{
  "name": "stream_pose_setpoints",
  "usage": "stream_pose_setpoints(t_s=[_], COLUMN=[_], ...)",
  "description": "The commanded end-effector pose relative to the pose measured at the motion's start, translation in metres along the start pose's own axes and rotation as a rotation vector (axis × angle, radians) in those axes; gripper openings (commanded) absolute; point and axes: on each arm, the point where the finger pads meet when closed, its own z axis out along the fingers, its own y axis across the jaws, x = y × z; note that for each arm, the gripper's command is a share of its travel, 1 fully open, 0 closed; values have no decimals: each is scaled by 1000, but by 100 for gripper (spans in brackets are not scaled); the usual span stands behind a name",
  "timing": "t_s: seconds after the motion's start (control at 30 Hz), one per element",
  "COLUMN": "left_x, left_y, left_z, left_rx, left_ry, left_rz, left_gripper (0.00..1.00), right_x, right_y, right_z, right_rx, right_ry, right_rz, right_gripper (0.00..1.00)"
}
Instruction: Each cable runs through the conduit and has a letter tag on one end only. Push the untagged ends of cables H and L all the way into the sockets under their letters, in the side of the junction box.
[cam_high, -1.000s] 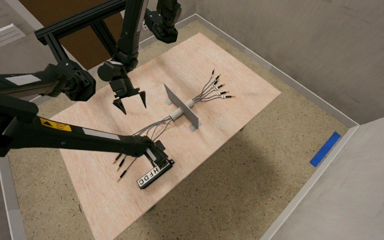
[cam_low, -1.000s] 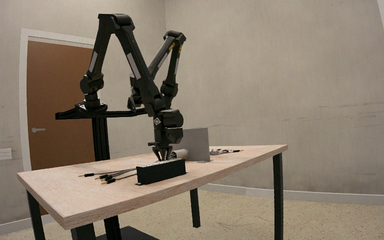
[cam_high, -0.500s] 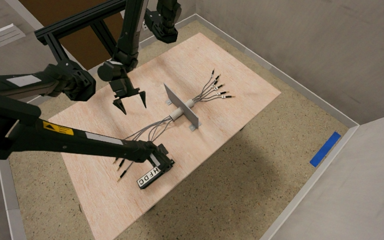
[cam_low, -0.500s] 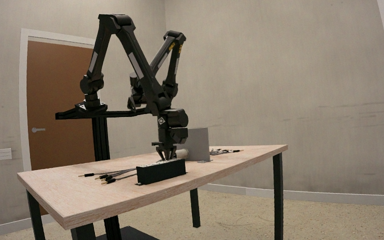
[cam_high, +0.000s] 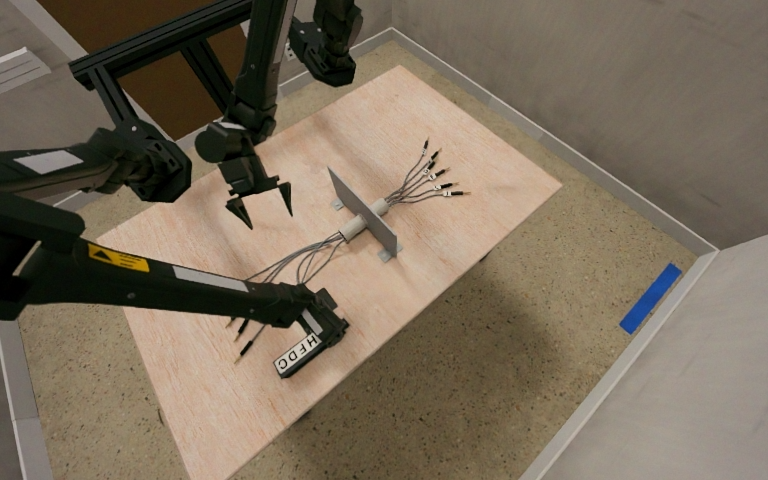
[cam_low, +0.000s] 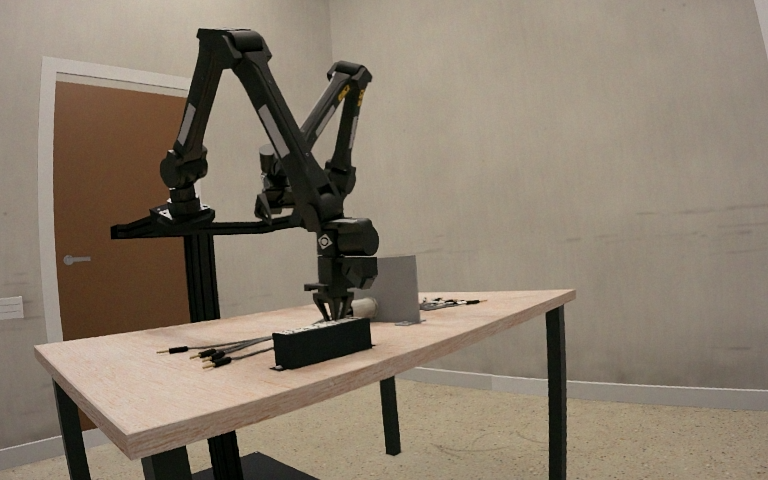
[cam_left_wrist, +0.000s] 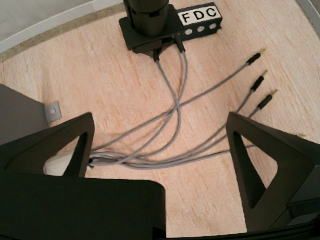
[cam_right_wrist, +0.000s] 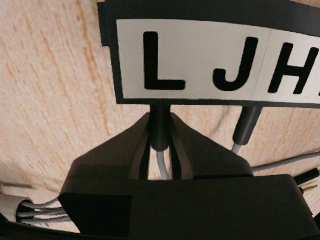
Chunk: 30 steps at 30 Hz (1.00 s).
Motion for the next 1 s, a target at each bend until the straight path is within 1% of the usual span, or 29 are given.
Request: stream_pose_setpoints(t_s=[0.0, 0.2, 0.23, 0.43, 0.73, 0.77, 0.8, 0.83, 0.87, 0.9, 0.93, 0.97], left_x=[-10, -10, -10, -10, -10, -10, -10, -10, -10, -10, -10, -10], left_y=[-6, -6, -6, -6, -6, -6, -6, -6, -6, -6, -6, -6], left_z=[1, 1, 1, 1, 1, 1, 1, 1, 1, 1, 1, 1], left_rx=[3, 3, 3, 3, 3, 3, 3, 3, 3, 3, 3, 3], left_ry=[-8, -8, -8, -8, -8, -8, -8, -8, -8, -8, -8, -8], left_rz=[-17, -17, -17, -17, -17, -17, -17, -17, -17, -17, -17, -17], left_gripper=[100, 100, 100, 100, 100, 100, 100, 100, 100, 100, 100, 100], right_x=[-29, -31, -34, -39, -39, -43, -43, -43, -37, -37, -37, -40], right_y=[-4, -4, -4, -4, -4, 1, 1, -6, 2, 2, 2, 0], right_z=[4, 4, 4, 4, 4, -7, -7, -4, -6, -6, -6, -14], right_rx=[-6, -6, -7, -5, -4, -10, -10, -8, -12, -12, -12, -14], right_ry=[-38, -38, -50, -42, -42, -58, -58, -64, -67, -67, -67, -81], right_rz=[39, 39, 54, 40, 41, 31, 31, 48, 42, 39, 39, 47], right_gripper=[6, 6, 6, 6, 6, 6, 6, 6, 6, 17, 22, 33])
